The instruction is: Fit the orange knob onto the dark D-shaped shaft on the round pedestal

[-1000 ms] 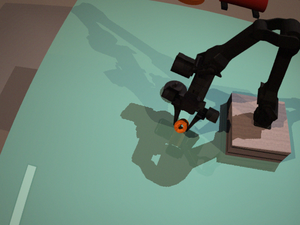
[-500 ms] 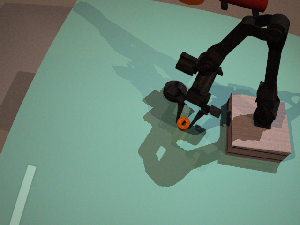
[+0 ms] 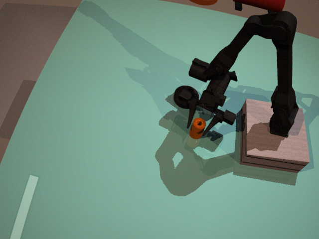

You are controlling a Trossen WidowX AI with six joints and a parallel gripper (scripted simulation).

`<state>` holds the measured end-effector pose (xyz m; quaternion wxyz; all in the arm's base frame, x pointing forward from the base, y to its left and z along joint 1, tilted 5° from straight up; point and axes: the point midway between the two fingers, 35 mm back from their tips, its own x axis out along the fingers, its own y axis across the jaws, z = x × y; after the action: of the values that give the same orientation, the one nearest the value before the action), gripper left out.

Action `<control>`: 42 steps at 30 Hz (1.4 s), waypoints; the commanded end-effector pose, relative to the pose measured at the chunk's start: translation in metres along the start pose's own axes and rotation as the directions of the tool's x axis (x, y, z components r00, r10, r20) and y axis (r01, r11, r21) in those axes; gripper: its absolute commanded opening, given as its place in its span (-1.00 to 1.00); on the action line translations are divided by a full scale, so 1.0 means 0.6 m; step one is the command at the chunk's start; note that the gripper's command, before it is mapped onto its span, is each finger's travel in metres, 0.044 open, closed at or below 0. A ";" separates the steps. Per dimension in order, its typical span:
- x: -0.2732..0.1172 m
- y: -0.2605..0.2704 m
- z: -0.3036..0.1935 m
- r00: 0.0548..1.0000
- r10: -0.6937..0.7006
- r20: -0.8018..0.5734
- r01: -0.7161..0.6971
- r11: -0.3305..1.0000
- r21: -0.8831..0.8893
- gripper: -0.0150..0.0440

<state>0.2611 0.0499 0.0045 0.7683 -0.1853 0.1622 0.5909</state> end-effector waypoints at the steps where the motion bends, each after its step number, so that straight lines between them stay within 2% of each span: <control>1: 0.000 0.000 0.000 1.000 -0.001 0.001 0.001 1.000 0.000 0.39; 22: 0.000 0.000 0.000 1.000 -0.001 0.001 0.001 1.000 0.000 0.39; 29: 0.000 0.000 0.000 1.000 -0.001 0.001 0.001 1.000 0.000 1.00; 35: -0.002 -0.001 0.003 1.000 -0.001 0.001 0.001 1.000 0.000 1.00; 42: -0.059 -0.002 0.116 1.000 -0.001 0.000 0.001 1.000 -0.001 1.00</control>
<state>0.2572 0.0519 0.0535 0.7673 -0.1796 0.1660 0.5928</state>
